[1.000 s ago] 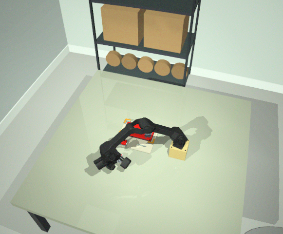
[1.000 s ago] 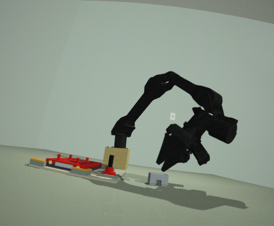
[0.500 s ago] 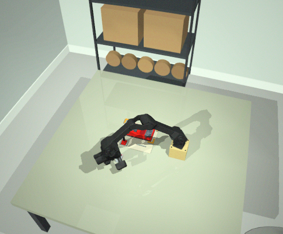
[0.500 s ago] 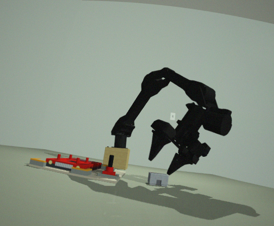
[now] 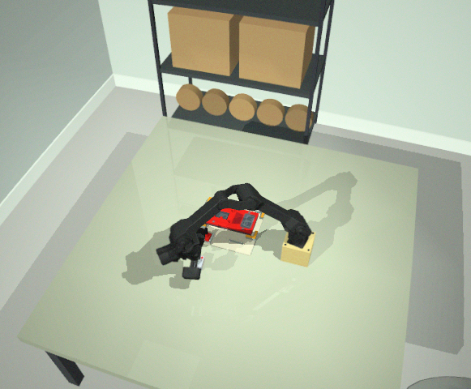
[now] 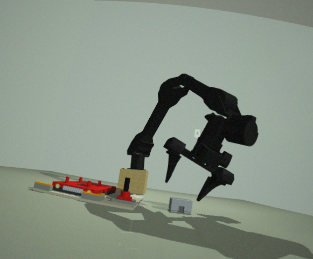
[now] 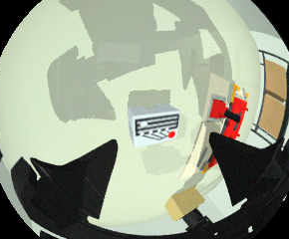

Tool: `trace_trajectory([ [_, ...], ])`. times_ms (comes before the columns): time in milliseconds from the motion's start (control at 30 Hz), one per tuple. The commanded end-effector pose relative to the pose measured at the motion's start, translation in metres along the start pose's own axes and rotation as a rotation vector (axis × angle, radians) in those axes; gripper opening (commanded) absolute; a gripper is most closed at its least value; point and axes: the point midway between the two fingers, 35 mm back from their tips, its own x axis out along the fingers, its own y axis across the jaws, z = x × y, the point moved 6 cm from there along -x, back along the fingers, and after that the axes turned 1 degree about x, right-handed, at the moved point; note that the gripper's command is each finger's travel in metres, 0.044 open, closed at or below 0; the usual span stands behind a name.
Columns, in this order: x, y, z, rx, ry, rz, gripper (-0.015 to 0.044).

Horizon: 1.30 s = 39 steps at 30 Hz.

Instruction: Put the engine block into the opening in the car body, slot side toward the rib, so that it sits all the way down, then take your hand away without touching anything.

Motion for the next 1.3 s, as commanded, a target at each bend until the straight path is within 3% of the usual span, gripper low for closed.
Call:
trace_trajectory([
  [0, 0.001, -0.004, -0.002, 0.129, 0.008, 0.029, 0.044],
  [1267, -0.005, -0.032, -0.005, 1.372, 0.172, 0.312, 0.044],
])
